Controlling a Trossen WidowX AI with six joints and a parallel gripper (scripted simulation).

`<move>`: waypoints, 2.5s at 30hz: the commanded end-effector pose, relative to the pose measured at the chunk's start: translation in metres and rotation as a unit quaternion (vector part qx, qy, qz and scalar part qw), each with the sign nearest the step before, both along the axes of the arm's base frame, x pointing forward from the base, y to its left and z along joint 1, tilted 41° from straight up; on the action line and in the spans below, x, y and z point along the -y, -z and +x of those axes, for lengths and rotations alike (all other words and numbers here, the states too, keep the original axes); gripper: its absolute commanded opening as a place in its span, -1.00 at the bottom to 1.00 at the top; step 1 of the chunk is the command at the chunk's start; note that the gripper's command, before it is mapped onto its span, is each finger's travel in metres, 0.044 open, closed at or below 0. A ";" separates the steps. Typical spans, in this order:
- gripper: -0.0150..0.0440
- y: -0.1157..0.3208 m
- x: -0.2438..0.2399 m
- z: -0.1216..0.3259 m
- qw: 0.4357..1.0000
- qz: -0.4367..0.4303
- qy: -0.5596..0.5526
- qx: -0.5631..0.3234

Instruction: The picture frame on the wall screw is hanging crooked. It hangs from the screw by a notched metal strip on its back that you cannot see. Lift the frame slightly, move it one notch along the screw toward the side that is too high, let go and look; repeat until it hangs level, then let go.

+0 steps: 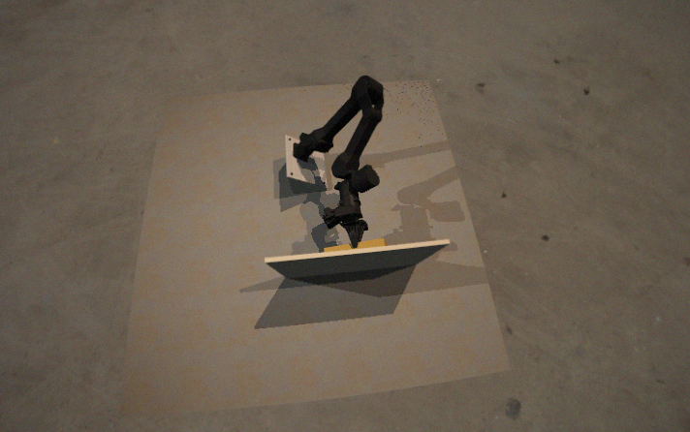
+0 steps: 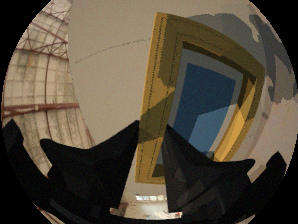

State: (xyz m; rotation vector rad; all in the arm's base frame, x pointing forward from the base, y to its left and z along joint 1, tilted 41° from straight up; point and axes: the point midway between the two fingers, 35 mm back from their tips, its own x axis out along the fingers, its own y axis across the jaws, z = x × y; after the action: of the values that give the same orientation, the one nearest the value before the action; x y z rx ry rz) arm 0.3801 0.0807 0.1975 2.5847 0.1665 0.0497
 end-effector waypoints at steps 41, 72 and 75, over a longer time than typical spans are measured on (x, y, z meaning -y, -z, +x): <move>-0.49 -0.005 0.002 0.001 1.000 0.002 0.005 0.004; -0.49 -0.009 -0.001 0.000 1.000 0.003 0.005 0.004; -0.49 -0.010 -0.002 0.000 1.000 0.003 0.005 0.004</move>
State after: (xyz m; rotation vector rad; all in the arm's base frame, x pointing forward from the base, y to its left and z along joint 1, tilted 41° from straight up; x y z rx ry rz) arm 0.3794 0.0831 0.2029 2.5842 0.1637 0.0433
